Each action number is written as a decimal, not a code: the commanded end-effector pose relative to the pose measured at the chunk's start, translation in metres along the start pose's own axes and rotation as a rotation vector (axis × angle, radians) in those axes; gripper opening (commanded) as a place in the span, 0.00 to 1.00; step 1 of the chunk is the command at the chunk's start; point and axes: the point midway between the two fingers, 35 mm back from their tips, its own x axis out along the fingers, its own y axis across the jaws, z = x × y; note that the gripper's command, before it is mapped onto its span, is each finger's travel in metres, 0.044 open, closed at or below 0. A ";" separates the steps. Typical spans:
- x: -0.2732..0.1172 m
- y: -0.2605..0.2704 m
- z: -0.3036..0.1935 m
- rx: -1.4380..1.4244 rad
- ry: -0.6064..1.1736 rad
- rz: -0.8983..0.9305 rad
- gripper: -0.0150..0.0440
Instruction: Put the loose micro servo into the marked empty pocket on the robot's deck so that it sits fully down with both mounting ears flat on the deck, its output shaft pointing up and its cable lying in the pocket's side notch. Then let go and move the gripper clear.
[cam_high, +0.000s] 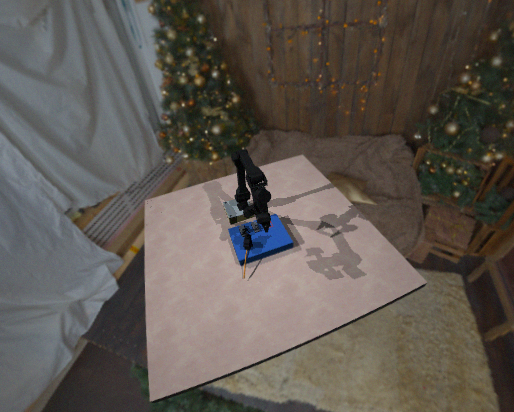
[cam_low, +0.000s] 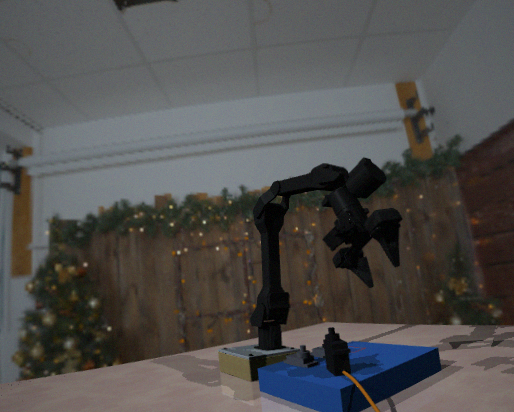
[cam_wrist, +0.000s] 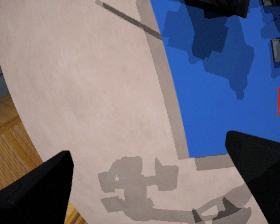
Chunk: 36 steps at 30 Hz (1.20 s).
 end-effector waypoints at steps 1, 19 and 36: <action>0.002 -0.001 0.003 -0.134 -0.004 -0.014 1.00; 0.011 -0.005 0.019 -0.755 -0.005 -0.073 1.00; 0.018 -0.009 0.034 -1.339 0.033 -0.132 1.00</action>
